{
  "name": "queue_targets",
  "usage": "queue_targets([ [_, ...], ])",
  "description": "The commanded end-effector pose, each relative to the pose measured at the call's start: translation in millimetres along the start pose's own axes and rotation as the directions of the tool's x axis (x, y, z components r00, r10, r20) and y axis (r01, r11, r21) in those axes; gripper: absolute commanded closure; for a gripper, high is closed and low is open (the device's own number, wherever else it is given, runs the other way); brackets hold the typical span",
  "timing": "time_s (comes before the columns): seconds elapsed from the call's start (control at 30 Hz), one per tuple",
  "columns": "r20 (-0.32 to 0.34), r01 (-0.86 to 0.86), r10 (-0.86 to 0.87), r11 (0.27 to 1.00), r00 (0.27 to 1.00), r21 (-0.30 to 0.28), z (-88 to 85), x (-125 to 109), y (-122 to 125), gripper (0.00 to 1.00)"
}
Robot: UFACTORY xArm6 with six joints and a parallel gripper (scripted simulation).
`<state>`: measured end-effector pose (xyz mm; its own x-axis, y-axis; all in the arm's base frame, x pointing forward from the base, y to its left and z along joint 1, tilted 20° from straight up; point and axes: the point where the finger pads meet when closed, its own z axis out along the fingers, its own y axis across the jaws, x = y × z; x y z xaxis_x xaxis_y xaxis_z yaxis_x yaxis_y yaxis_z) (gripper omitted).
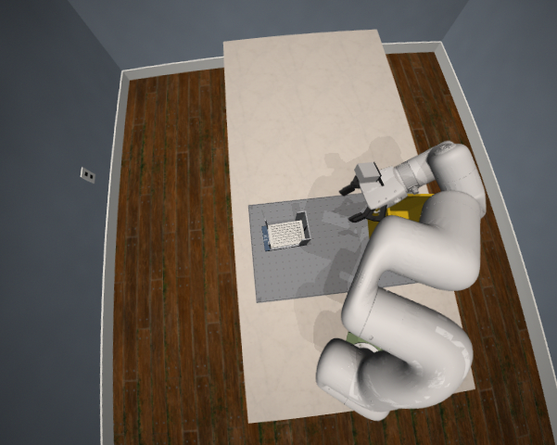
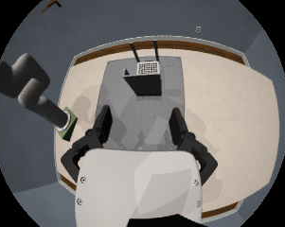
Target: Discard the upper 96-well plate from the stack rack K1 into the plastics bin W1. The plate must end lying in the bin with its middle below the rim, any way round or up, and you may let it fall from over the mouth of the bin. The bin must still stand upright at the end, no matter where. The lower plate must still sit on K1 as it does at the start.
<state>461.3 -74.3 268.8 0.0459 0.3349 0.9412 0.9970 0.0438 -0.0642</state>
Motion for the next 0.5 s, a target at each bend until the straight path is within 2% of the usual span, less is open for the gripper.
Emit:
queue_targets([
  [0.0,0.104,-0.036,0.034,0.999,0.994,0.02,15.8,8.0,0.8,0.0],
  [0.07,0.108,-0.037,0.035,0.999,0.994,0.021,21.5,10.4,1.0,0.0],
  [0.17,0.204,-0.062,0.055,0.998,0.977,0.029,34.9,17.1,0.1,0.0],
  [0.23,0.204,-0.062,0.055,0.998,0.977,0.029,34.9,17.1,0.1,0.0],
  [0.37,0.331,-0.083,0.07,0.996,0.941,0.027,52.3,26.9,-1.8,0.0],
  [0.47,0.384,-0.087,0.073,0.996,0.921,0.021,64.9,34.8,-3.5,0.0],
])
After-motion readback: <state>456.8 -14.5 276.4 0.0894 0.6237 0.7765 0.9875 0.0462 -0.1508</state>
